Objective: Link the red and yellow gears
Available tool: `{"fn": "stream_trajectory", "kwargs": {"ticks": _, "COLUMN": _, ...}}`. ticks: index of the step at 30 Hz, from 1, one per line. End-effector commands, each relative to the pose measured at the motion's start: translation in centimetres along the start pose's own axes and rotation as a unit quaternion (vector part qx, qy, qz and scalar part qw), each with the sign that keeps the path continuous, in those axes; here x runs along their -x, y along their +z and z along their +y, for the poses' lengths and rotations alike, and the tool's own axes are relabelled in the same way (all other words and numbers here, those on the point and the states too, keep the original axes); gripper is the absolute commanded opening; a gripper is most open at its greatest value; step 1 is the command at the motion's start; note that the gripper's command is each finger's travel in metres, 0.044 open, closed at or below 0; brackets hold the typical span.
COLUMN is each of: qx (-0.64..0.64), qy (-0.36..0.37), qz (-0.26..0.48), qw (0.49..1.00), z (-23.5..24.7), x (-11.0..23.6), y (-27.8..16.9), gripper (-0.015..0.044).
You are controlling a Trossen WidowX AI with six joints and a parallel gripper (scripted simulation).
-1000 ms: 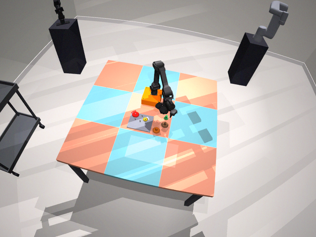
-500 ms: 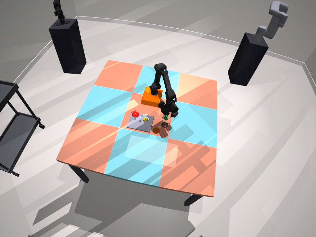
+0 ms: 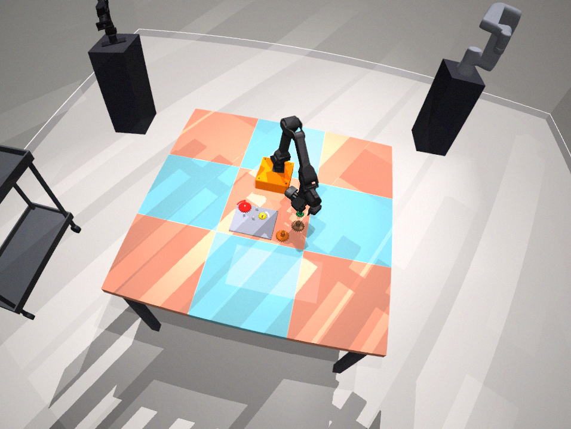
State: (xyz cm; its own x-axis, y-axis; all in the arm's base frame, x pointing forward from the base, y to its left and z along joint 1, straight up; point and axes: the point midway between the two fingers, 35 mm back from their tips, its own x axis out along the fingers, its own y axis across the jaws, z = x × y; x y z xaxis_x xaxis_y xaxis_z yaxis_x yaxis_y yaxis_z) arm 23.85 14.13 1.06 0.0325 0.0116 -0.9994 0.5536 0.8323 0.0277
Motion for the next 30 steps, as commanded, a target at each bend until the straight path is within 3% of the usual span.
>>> {"fn": "stream_trajectory", "kwargs": {"ticks": 1, "qx": -0.002, "qy": 0.000, "qz": 0.001, "qw": 1.000, "z": -0.05, "x": -0.71, "y": -0.05, "gripper": 0.0440}}
{"fn": "stream_trajectory", "kwargs": {"ticks": 6, "qx": -0.002, "qy": 0.000, "qz": 0.001, "qw": 1.000, "z": -0.06, "x": -0.94, "y": -0.05, "gripper": 0.0440}}
{"fn": "stream_trajectory", "kwargs": {"ticks": 20, "qx": -0.002, "qy": 0.000, "qz": 0.001, "qw": 1.000, "z": -0.06, "x": -0.94, "y": -0.05, "gripper": 0.0072}}
{"fn": "stream_trajectory", "kwargs": {"ticks": 30, "qx": -0.002, "qy": 0.000, "qz": 0.001, "qw": 1.000, "z": -0.02, "x": -0.77, "y": -0.01, "gripper": 0.0000}}
